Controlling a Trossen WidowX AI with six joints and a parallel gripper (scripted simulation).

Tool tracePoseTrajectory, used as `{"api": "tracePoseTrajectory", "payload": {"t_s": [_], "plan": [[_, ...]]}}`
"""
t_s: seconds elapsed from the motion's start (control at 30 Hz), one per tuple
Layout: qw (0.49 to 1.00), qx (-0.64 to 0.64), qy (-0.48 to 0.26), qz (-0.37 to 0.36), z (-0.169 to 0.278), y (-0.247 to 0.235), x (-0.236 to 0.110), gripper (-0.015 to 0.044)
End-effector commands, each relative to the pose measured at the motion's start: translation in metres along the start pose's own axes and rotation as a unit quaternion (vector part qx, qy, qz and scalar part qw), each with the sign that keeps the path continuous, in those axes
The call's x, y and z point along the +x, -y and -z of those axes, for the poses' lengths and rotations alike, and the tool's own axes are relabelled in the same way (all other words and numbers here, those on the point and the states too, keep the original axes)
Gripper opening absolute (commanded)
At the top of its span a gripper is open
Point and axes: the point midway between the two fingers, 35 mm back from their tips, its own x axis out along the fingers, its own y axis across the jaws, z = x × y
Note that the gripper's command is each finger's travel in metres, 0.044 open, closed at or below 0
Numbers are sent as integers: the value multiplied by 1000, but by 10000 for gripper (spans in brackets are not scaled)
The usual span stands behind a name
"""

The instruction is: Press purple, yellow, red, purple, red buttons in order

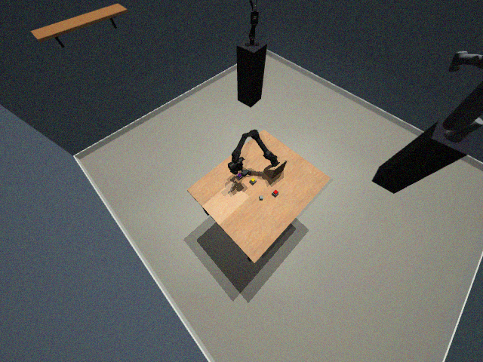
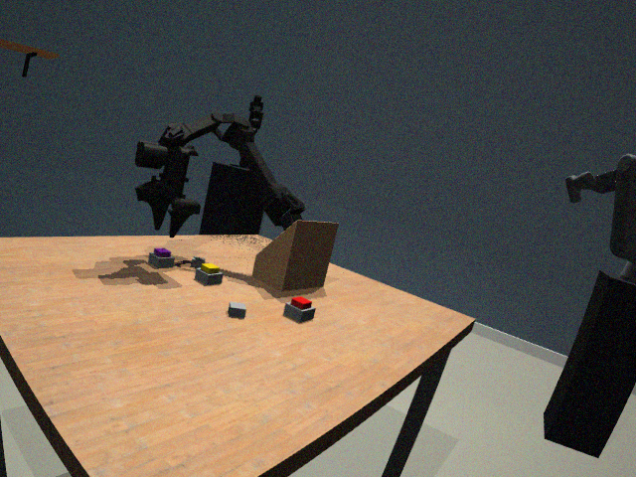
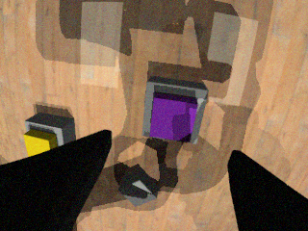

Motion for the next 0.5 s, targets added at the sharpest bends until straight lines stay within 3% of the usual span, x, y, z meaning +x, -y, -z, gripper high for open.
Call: {"api": "tracePoseTrajectory", "payload": {"t_s": [0.0, 0.2, 0.47], "plan": [[1000, -6, -2, 4, 3, 0, 17, 164], [1000, -6, -2, 4, 3, 0, 17, 20], [1000, -6, -2, 4, 3, 0, 17, 20]]}}
